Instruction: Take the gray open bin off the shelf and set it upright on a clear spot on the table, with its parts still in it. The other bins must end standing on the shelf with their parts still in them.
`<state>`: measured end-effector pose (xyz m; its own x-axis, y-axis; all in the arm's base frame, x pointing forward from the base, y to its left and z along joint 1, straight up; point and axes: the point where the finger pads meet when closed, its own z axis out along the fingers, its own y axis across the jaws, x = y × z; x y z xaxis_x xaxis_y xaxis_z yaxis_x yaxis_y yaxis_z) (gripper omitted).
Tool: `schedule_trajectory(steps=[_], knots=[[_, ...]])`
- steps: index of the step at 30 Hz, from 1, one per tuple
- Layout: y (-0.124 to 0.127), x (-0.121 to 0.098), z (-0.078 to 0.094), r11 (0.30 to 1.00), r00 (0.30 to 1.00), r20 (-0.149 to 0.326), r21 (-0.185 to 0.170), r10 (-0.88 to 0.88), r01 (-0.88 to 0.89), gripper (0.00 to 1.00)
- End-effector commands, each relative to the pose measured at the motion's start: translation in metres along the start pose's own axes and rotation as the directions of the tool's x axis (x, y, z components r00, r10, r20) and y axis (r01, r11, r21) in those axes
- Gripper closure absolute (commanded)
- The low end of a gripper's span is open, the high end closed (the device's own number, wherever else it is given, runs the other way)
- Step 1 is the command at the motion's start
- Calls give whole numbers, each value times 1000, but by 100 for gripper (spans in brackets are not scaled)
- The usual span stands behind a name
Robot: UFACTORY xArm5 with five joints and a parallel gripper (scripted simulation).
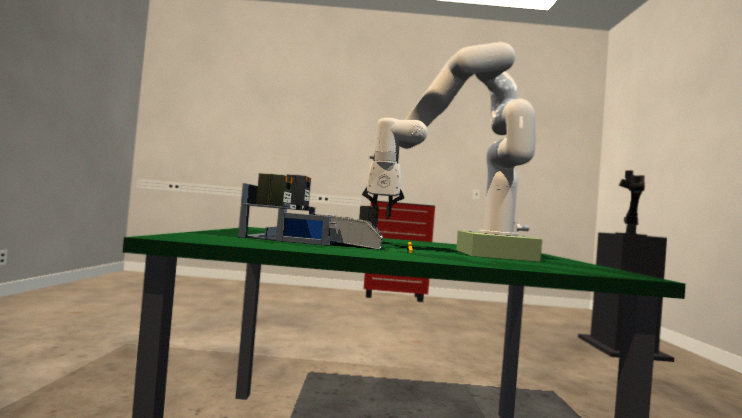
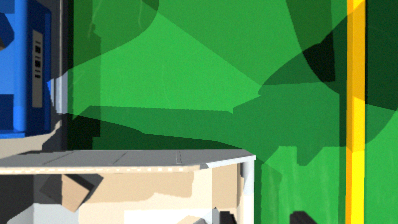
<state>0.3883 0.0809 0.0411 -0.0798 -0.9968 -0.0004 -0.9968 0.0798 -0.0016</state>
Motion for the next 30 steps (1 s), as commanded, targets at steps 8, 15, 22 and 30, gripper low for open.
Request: schedule_trajectory(steps=[8, 15, 22, 30], knots=[[-25, -2, -8, 1000, 1000, 7, 2, 0, 0, 66], [-40, -4, -13, 1000, 1000, 7, 2, 0, 0, 66], [-54, -5, -17, 1000, 1000, 7, 2, 0, 0, 66], [-68, -6, -21, 1000, 1000, 7, 2, 0, 0, 66]])
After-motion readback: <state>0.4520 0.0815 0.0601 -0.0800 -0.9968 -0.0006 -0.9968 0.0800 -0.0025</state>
